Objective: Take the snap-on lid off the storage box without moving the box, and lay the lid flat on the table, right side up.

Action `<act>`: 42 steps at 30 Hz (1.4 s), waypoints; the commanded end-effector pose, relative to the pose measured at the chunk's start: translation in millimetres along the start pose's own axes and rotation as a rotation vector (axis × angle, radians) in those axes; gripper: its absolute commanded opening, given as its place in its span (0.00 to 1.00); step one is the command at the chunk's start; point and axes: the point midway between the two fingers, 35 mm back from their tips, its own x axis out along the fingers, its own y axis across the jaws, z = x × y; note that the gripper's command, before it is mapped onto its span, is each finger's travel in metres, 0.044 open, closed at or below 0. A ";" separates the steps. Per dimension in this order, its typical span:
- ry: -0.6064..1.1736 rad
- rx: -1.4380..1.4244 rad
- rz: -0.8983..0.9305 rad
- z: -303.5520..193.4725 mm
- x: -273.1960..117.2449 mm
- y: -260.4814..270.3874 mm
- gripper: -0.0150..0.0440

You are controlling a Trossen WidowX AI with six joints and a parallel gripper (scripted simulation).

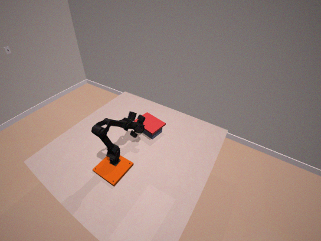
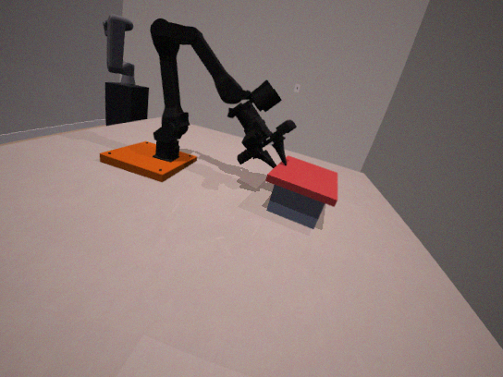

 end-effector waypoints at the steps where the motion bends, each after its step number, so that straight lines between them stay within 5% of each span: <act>1: 0.004 -0.005 -0.003 -0.5 0.3 -0.9 0.42; 6: 0.004 -0.005 -0.003 -0.5 0.3 -0.9 0.25; 42: 0.000 0.000 0.000 0.1 -5.2 5.1 0.25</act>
